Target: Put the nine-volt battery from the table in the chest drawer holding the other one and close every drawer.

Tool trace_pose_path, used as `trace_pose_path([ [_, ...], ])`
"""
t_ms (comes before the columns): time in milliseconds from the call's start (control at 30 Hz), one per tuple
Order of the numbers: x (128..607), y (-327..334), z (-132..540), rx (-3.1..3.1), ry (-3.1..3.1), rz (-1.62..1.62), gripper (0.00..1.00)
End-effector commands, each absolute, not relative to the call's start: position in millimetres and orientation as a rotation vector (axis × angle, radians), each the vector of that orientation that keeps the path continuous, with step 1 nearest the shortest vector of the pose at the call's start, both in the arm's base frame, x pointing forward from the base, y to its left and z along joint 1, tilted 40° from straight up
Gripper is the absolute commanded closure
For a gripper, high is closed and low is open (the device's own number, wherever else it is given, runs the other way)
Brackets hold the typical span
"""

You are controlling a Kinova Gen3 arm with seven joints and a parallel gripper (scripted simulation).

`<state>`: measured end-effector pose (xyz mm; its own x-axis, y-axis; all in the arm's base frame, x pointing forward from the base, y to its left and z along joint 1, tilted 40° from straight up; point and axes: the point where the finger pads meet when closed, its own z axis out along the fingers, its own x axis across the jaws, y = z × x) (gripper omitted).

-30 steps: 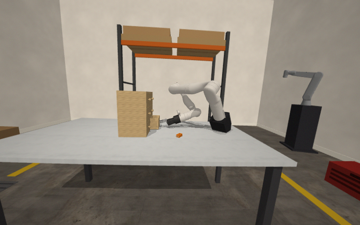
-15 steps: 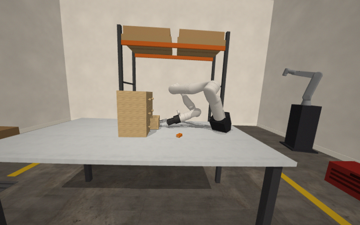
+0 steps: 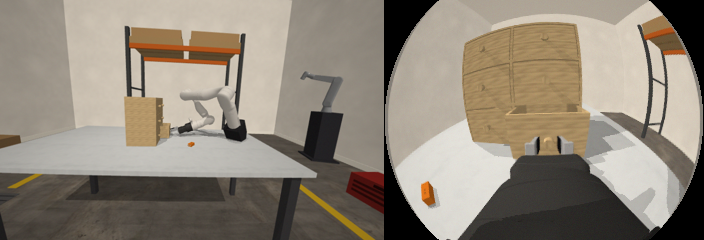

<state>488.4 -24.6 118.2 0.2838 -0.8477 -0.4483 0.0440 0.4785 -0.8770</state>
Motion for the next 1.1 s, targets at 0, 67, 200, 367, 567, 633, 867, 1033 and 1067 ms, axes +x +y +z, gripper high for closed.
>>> trace_pose_path([
  [0,488,-25,119,-0.886,1.127,-0.716,0.33],
  [67,488,-25,119,-0.886,1.127,-0.716,0.33],
  [200,488,-25,119,-0.886,1.127,-0.716,0.33],
  [367,486,-25,117,-0.886,1.127,-0.716,0.33],
  [567,474,-26,111,-0.886,1.127,-0.716,0.33],
  [633,469,-26,109,-0.886,1.127,-0.716,0.33],
  [867,456,-27,102,-0.886,1.127,-0.716,0.33],
  [1033,447,-28,97,-0.886,1.127,-0.716,0.33],
  [1067,446,-28,96,-0.886,1.127,-0.716,0.33],
])
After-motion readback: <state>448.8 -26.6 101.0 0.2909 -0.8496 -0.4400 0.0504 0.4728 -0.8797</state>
